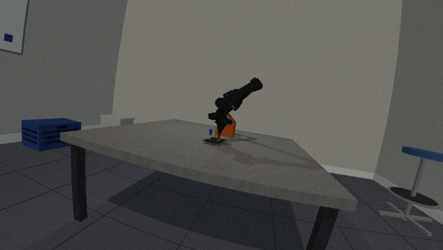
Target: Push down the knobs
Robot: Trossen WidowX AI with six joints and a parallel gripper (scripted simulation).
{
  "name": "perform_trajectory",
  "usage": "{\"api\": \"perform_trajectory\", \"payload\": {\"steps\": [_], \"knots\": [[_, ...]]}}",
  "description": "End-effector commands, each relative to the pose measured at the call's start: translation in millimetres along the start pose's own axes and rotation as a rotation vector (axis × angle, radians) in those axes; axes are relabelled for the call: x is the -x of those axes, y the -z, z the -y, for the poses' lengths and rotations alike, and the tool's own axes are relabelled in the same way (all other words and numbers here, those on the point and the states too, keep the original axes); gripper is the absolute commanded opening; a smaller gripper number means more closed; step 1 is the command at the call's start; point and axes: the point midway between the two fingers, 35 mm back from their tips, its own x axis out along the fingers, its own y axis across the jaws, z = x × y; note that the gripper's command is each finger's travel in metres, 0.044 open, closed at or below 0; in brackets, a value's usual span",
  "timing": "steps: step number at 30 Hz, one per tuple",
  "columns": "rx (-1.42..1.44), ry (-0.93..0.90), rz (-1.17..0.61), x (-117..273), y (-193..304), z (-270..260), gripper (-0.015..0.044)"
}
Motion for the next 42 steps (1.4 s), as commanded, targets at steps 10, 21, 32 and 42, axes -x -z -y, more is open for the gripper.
{"api": "perform_trajectory", "payload": {"steps": [10, 21, 32, 42], "knots": [[0.016, 0.005, -0.004, -3.5, 1.3, -1.6, 0.0], [0.017, 0.005, -0.003, 13.6, 1.0, -1.7, 0.0], [0.008, 0.007, -0.01, 14.7, 1.6, -0.3, 0.0157], [0.104, -0.06, 0.06, 36.2, -22.6, -2.3, 0.0]]}}
